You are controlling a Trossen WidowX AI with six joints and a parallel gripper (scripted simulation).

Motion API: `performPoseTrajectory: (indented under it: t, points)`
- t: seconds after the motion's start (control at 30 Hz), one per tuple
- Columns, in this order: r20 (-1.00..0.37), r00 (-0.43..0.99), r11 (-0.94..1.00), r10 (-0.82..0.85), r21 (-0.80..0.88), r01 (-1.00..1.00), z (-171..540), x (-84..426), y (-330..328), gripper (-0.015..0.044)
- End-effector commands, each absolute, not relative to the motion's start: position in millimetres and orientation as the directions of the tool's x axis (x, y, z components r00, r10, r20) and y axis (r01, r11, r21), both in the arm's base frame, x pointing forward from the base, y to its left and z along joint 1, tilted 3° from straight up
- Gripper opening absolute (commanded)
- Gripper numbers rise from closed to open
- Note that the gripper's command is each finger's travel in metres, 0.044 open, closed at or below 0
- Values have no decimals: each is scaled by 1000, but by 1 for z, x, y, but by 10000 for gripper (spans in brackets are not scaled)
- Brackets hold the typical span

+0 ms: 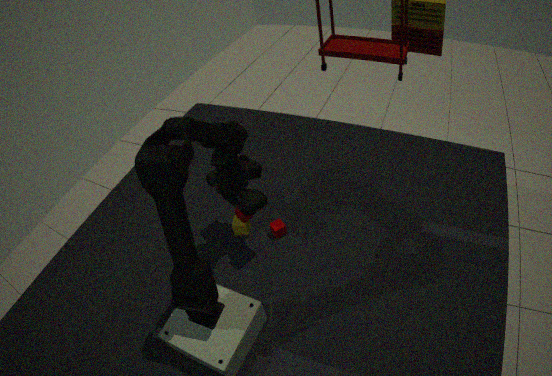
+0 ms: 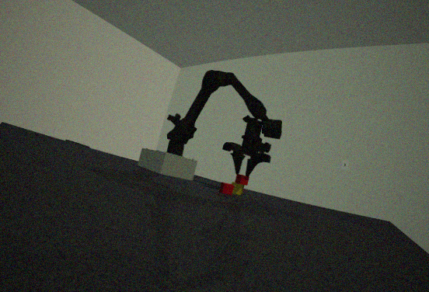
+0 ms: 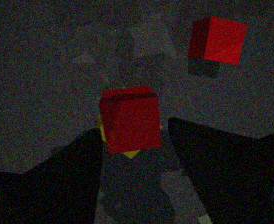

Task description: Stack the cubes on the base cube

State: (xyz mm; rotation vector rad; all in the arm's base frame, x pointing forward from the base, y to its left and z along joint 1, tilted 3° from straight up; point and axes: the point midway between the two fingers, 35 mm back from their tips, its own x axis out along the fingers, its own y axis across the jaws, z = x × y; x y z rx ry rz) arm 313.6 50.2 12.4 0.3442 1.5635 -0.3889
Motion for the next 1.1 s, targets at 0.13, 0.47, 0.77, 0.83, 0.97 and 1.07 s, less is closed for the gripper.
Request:
performPoseTrajectory:
  t: [0.13,0.47,0.77,0.83,0.97,1.07]
  points:
    - [-1000,-20,893,-20,-27,449,25,316,51,205]
    - [-1000,-20,893,-20,-27,449,33,317,51,205]
    - [-1000,-21,829,-22,-30,559,54,322,-5,265]
    - [-1000,-20,806,-22,-30,591,61,321,-23,265]
    - [-1000,-19,776,-23,-30,629,71,319,-44,265]
    - [-1000,-19,776,-23,-30,629,71,319,-44,265]
